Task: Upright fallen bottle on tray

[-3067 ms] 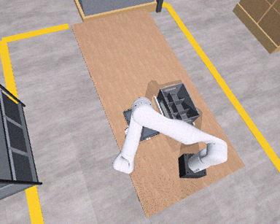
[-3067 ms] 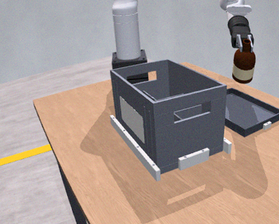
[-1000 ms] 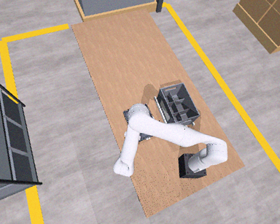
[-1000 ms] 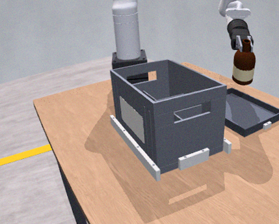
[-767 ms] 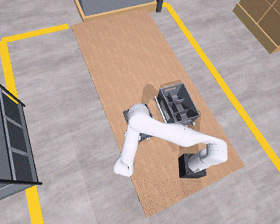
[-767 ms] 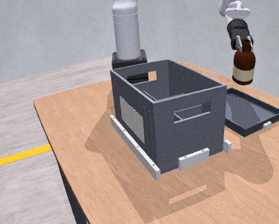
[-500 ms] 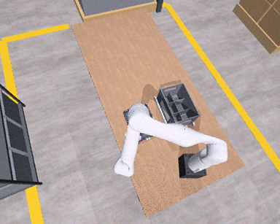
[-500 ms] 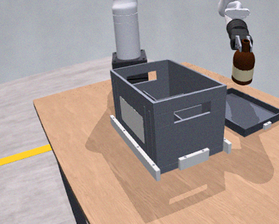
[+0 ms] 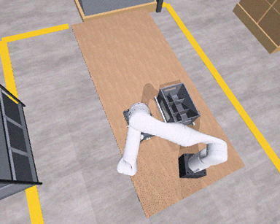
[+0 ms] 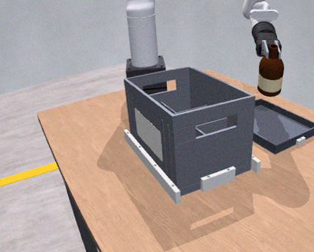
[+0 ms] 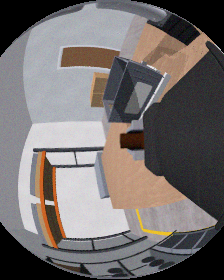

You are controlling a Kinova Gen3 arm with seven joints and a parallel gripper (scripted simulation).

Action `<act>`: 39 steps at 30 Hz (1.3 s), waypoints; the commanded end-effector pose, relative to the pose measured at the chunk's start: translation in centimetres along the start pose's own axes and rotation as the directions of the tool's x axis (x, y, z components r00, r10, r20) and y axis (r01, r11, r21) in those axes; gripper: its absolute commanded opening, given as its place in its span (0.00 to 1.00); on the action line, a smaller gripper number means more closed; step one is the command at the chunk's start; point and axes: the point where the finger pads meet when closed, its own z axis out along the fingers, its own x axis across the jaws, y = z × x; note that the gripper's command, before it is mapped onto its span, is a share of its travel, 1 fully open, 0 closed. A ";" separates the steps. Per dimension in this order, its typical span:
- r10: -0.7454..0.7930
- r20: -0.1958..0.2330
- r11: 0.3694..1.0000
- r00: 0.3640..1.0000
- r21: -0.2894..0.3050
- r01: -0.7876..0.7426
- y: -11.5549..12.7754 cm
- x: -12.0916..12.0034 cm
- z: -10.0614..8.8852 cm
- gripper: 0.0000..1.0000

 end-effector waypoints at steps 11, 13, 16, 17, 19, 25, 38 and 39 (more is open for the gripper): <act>0.008 0.000 1.000 1.000 -0.002 -0.008 -0.4 1.2 1.0 0.00; 0.008 0.000 1.000 1.000 -0.002 -0.008 -0.4 1.2 1.1 0.00; 0.007 0.000 1.000 1.000 -0.002 -0.007 -0.5 1.4 1.1 0.00; 0.007 0.000 1.000 1.000 -0.002 -0.007 -0.5 1.4 1.2 0.00; 0.007 0.000 1.000 1.000 -0.002 -0.007 -0.5 1.5 1.2 0.00; 0.007 0.000 1.000 1.000 -0.002 -0.007 -0.5 1.6 1.3 0.00; 0.007 0.000 1.000 1.000 -0.002 -0.007 -0.5 1.7 1.3 0.00; 0.007 0.000 1.000 1.000 -0.002 -0.007 -0.5 1.7 1.3 0.00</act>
